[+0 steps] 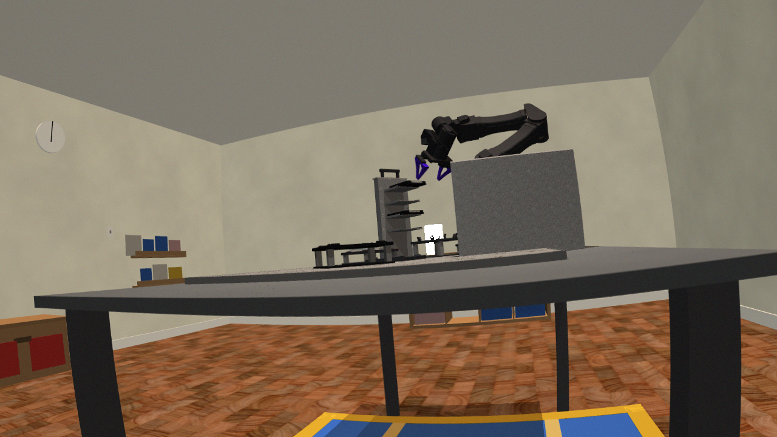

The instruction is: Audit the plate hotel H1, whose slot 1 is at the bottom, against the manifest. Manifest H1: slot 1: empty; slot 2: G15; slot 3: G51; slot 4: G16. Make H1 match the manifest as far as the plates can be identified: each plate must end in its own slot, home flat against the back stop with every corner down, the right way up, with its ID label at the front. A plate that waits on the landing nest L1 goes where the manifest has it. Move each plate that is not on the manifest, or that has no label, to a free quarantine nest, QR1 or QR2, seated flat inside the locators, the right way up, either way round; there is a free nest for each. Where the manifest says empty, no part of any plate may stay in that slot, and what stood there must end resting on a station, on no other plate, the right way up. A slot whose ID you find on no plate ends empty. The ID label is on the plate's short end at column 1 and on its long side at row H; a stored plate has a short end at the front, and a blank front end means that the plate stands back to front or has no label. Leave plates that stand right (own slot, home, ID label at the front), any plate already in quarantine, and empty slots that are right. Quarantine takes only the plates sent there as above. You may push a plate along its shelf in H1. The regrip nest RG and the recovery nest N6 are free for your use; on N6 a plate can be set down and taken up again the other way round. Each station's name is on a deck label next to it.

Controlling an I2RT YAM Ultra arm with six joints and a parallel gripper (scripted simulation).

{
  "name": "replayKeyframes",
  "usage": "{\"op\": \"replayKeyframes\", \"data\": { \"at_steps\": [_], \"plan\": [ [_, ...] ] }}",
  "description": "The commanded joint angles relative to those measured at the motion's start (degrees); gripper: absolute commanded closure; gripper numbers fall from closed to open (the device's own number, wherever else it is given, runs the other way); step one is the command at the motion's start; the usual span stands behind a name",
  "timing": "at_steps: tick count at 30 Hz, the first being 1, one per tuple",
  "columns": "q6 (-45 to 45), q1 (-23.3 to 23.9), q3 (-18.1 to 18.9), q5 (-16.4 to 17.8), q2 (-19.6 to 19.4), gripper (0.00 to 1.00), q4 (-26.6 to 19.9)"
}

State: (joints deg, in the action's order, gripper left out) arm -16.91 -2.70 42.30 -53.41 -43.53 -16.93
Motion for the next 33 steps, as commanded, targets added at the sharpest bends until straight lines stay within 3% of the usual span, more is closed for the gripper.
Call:
{"op": "replayKeyframes", "data": {
  "at_steps": [1, 2, 33],
  "plan": [
    [0.85, -1.01, -0.2, -1.18, 1.09, 0.0, -1.42],
    [0.47, -0.32, -1.01, -0.53, 1.5, 1.0, -0.71],
    [0.19, 0.2, -0.96, -0.04, 1.2, 1.0, -0.23]
  ]
}}
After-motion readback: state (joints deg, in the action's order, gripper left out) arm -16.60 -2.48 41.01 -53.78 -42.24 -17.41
